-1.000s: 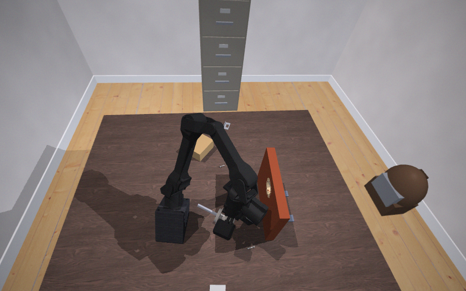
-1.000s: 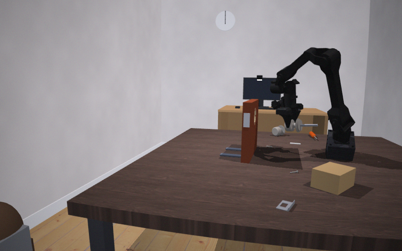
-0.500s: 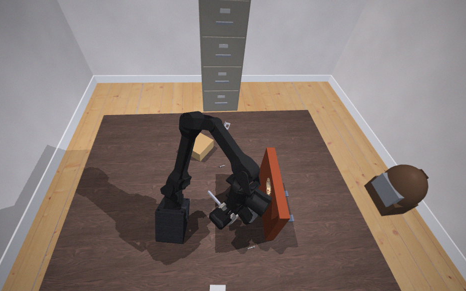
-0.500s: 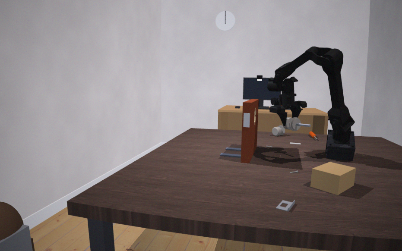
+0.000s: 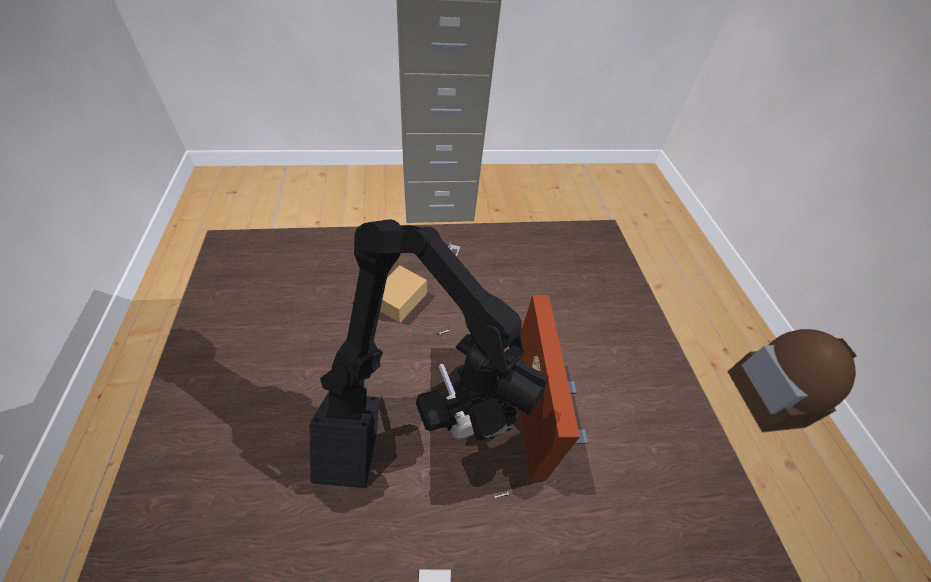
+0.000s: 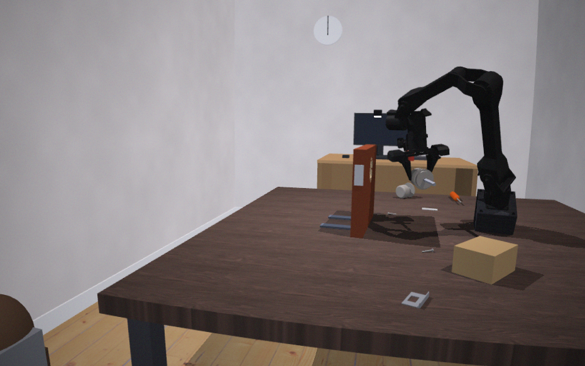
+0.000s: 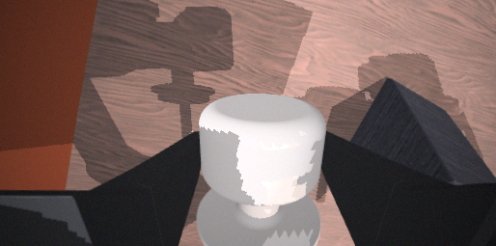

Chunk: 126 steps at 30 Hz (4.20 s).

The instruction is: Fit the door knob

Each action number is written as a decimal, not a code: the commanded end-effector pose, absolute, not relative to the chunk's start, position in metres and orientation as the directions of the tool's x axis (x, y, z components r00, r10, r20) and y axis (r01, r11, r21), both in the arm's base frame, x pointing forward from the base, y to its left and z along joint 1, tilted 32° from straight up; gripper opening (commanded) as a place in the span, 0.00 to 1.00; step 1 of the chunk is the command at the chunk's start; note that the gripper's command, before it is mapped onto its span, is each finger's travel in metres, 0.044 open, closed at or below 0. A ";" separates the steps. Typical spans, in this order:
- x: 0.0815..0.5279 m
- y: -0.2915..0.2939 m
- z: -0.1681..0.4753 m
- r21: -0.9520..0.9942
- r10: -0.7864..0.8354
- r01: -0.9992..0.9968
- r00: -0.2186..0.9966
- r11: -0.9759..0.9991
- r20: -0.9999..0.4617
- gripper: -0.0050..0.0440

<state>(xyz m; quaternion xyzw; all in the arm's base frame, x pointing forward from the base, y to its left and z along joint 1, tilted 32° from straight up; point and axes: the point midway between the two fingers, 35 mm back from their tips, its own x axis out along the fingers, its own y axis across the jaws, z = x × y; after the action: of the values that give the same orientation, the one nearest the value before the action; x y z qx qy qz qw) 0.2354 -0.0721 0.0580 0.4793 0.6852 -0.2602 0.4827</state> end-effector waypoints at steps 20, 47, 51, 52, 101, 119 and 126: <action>0.243 -0.059 0.092 -0.127 0.335 0.975 -0.060 -0.180 -0.940 0.10; 0.242 -0.041 0.124 -0.252 0.280 0.608 -0.051 -0.753 -0.959 0.10; 0.242 -0.038 0.130 -0.257 0.271 0.506 -0.048 -0.823 -0.961 0.10; 0.241 -0.037 0.131 -0.258 0.269 0.480 -0.047 -0.839 -0.962 0.10; 0.260 -0.009 0.126 -0.266 0.265 0.073 -0.021 -0.961 -0.964 0.10; 0.252 -0.012 0.130 -0.260 0.259 0.089 -0.021 -0.961 -0.966 0.10; 0.251 -0.011 0.129 -0.261 0.260 0.091 -0.023 -0.961 -0.965 0.10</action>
<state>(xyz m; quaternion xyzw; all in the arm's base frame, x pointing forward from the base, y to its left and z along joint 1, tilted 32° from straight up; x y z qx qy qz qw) 0.2517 -0.0109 0.1280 0.6926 0.1259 -0.7073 -0.0650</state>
